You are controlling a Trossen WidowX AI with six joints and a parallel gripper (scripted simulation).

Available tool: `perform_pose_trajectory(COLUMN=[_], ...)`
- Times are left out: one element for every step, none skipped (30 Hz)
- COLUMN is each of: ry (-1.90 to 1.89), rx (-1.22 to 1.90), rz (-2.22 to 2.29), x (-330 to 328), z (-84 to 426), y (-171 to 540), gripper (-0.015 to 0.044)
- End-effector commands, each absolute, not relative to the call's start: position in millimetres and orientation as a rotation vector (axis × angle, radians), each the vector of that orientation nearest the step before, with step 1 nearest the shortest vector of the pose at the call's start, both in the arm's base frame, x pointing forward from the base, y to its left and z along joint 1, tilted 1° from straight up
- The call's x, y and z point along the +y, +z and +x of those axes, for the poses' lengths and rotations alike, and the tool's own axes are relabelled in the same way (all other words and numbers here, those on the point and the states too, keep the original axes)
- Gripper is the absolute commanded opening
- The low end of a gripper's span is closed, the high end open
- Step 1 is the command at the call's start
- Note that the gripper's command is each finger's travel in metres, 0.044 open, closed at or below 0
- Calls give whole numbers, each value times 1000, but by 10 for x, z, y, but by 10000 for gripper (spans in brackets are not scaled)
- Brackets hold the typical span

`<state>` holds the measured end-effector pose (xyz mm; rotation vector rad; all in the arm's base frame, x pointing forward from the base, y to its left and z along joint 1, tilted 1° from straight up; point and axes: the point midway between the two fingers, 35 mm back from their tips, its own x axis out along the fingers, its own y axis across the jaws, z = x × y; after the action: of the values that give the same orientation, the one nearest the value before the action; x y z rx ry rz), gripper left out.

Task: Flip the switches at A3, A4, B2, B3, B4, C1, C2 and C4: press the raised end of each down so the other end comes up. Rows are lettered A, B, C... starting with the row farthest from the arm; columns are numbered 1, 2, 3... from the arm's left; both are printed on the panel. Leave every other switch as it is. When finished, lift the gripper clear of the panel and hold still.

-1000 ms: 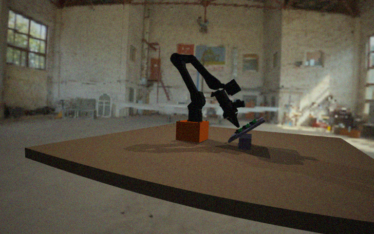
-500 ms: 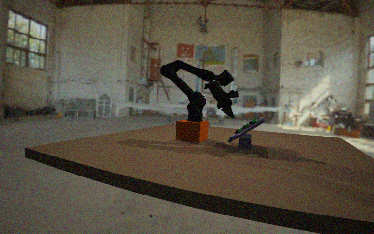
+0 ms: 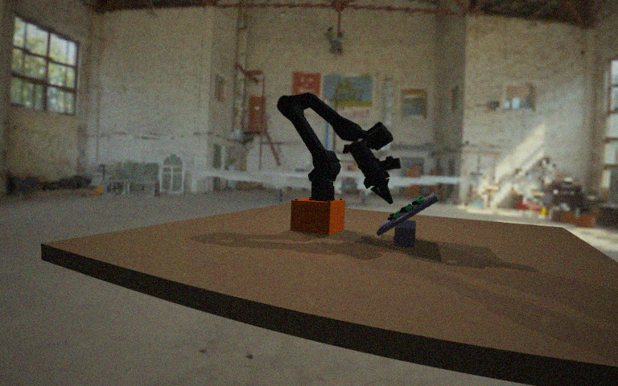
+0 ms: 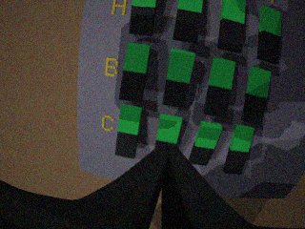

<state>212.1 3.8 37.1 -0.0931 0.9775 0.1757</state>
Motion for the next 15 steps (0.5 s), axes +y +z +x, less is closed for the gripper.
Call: perform_pose_trajectory(ry=[173, 173, 173, 173, 173, 173, 173, 173, 173, 173, 173, 173, 173, 173, 173], rx=[984, 984, 984, 984, 984, 984, 984, 984, 983, 983, 983, 983, 983, 983, 983], rz=[-93, -93, -93, -93, -93, -93, -93, -93, -93, -93, -93, -93, -93, -93, -93], x=[40, 41, 45, 48, 50, 51, 51, 51, 52, 53, 54, 55, 57, 58, 60], z=[2130, 2139, 2154, 2168, 2176, 2179, 2181, 2184, 2188, 2194, 2202, 2209, 2218, 2226, 2235], y=[333, 319, 296, 273, 259, 254, 252, 248, 243, 235, 226, 215, 204, 192, 180], gripper=[0, 0, 0, 0, 0, 0, 0, 0, 0, 0, 0, 0, 0, 0, 0])
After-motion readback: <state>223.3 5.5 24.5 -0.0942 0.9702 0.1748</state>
